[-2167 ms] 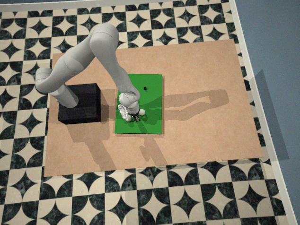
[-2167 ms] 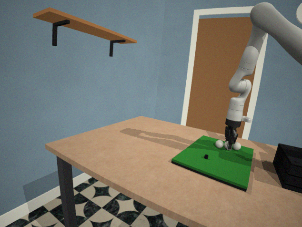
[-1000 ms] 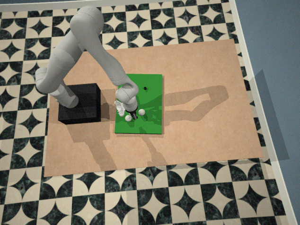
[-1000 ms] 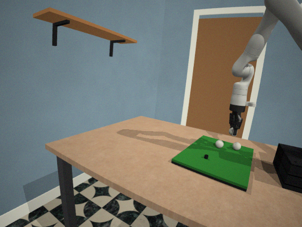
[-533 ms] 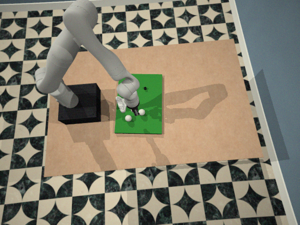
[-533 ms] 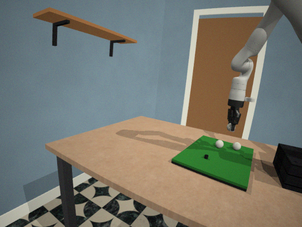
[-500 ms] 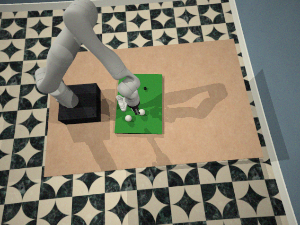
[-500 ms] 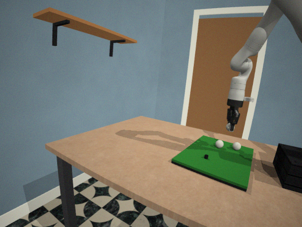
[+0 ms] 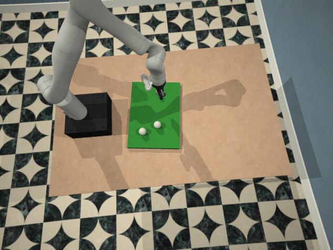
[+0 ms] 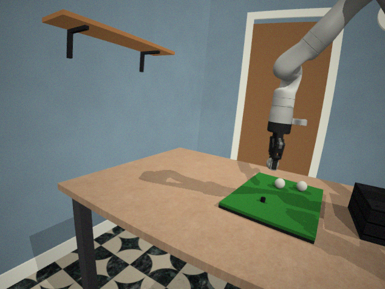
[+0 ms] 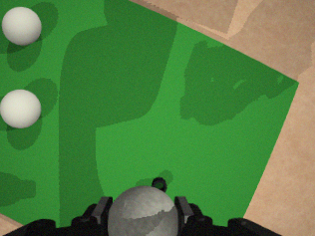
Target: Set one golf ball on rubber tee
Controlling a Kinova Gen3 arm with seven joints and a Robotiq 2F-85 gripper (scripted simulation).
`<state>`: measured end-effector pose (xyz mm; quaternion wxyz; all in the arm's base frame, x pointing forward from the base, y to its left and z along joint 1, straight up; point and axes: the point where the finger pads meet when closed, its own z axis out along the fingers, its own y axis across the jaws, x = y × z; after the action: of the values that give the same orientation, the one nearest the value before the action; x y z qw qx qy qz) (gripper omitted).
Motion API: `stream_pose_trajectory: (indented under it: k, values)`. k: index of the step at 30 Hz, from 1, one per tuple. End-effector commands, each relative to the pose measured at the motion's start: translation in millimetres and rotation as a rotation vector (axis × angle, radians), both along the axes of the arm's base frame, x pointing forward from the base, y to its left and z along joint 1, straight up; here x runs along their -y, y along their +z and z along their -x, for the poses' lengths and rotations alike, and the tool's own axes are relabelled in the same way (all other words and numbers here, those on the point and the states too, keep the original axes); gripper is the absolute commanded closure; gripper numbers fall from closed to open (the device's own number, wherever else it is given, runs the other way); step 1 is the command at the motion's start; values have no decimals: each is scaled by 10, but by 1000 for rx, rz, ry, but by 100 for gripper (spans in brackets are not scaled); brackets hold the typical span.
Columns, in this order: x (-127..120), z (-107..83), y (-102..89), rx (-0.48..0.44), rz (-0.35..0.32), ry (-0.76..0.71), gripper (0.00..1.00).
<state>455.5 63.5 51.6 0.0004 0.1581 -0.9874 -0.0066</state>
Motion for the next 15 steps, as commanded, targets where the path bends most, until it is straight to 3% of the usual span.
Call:
stream_pose_trajectory:
  k: [1, 8, 15]
  values:
    - [-209, -39, -6, 2, 6, 42, 100]
    - [-208, -45, -91, 2, 6, 42, 100]
    - [-204, -56, -574, 1, 6, 42, 100]
